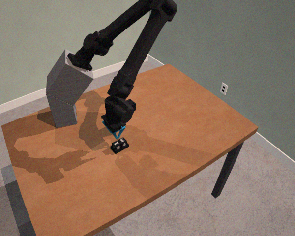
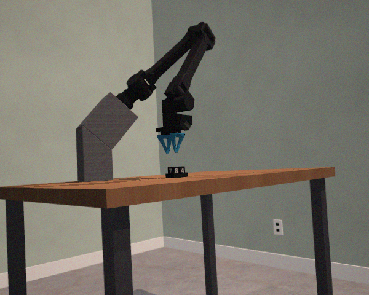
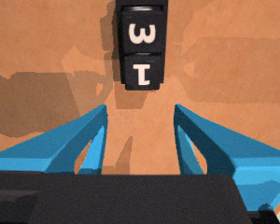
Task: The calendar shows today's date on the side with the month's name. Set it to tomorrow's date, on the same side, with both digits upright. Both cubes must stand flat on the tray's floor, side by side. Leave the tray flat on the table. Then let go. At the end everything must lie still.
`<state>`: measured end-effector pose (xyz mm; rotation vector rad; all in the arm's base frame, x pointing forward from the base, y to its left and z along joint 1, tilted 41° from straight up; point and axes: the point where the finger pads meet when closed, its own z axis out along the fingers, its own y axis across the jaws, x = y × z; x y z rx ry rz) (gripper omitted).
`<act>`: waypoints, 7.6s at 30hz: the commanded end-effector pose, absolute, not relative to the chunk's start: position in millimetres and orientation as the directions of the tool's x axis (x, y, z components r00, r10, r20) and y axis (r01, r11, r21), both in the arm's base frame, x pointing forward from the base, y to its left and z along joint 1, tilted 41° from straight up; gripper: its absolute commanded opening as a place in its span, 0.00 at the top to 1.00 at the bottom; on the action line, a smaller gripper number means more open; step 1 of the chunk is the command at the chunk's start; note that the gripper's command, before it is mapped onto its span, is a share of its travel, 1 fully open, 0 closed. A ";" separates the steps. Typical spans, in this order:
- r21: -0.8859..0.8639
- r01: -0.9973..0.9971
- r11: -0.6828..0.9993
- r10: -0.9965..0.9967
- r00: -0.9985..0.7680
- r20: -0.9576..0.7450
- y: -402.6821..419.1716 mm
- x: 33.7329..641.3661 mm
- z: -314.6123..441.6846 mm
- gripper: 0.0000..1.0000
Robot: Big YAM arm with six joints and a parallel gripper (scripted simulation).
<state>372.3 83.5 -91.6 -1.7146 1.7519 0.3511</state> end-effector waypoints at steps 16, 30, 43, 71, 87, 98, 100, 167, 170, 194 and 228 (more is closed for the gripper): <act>-0.256 -0.961 0.103 -0.787 0.079 -0.612 103.1 381.7 -109.1 0.53; -0.255 -0.962 0.103 -0.786 0.079 -0.613 112.8 384.9 -121.2 0.53; -0.266 -0.959 0.100 -0.786 0.088 -0.612 116.2 386.9 -120.2 0.53; -0.266 -0.959 0.099 -0.786 0.088 -0.612 116.3 386.8 -120.8 0.53; -0.268 -0.958 0.100 -0.786 0.089 -0.612 116.4 387.8 -119.5 0.53; -0.277 -0.956 0.100 -0.786 0.095 -0.611 117.2 390.8 -115.4 0.53; -0.276 -0.956 0.100 -0.786 0.094 -0.611 117.2 390.6 -115.7 0.53; -0.269 -0.958 0.099 -0.786 0.090 -0.611 117.6 389.3 -116.0 0.53; -0.269 -0.958 0.099 -0.786 0.090 -0.611 117.6 389.3 -116.0 0.53; -0.269 -0.958 0.098 -0.786 0.091 -0.611 117.5 388.0 -117.0 0.53; -0.269 -0.958 0.098 -0.786 0.091 -0.611 117.4 387.4 -117.5 0.53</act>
